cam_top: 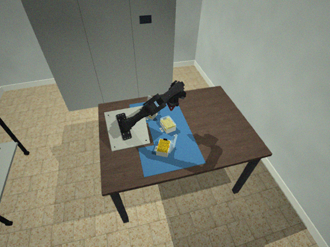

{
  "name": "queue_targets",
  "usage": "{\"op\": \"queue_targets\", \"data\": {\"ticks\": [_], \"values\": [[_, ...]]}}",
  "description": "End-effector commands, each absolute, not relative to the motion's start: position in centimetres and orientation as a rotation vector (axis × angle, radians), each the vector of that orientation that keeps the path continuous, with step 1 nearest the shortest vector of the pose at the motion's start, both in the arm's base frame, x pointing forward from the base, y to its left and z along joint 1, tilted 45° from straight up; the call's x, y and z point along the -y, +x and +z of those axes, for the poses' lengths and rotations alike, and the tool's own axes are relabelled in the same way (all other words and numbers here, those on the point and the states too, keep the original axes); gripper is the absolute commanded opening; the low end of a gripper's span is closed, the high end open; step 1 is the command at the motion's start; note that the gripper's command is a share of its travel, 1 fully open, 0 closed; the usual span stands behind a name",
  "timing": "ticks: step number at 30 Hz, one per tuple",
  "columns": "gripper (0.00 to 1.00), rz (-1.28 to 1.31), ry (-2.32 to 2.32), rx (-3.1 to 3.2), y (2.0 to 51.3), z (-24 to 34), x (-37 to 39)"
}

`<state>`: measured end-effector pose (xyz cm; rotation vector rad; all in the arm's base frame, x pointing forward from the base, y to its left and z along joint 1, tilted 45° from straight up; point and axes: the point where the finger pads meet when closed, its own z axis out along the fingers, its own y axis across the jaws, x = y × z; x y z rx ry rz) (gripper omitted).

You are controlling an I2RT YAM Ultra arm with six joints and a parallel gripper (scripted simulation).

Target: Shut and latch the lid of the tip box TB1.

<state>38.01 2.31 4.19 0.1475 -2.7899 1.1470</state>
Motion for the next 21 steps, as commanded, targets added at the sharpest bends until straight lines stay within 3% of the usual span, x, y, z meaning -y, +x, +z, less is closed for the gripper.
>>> {"op": "queue_targets", "data": {"ticks": [1,21], "values": [[0.0,1.15,0.169,2.806,38.12,4.46,-3.11],[0.0,1.15,0.169,2.806,37.78,4.2,-2.8]]}}
